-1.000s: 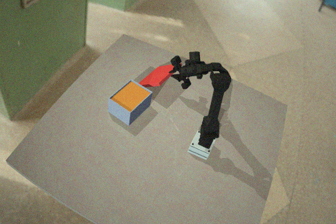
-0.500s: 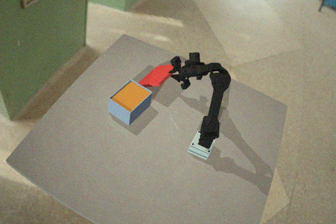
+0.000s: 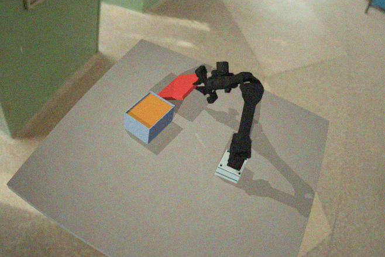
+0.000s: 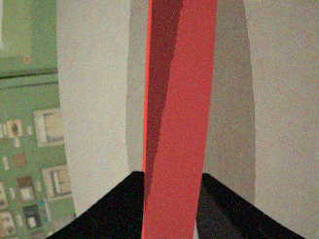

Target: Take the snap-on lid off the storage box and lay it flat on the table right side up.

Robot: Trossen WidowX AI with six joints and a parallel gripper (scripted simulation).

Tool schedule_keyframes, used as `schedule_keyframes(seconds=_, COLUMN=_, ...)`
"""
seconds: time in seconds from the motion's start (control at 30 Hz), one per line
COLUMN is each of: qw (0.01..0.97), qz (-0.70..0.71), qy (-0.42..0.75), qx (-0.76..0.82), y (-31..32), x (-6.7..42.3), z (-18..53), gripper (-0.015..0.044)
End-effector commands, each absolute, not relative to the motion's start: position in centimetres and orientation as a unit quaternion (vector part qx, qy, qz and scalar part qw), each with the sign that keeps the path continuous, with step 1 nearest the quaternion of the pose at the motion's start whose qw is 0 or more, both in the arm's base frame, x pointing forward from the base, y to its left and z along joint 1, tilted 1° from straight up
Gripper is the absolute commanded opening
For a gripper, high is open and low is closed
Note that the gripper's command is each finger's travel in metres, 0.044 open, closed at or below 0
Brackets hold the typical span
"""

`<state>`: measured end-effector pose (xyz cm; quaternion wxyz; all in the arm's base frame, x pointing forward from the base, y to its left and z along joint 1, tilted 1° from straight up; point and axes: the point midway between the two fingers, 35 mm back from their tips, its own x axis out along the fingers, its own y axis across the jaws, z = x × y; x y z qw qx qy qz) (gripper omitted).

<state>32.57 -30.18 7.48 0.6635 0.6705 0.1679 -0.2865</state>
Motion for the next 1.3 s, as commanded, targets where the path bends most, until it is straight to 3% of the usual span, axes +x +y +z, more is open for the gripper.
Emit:
schedule_keyframes(seconds=0.0, qw=0.653, qz=-0.294, qy=0.181, qx=0.674, y=-29.8, x=32.2, z=5.7, gripper=0.0)
schedule_keyframes(seconds=1.27, qw=0.653, qz=-0.294, qy=0.181, qx=0.674, y=-29.8, x=32.2, z=2.7, gripper=0.0)
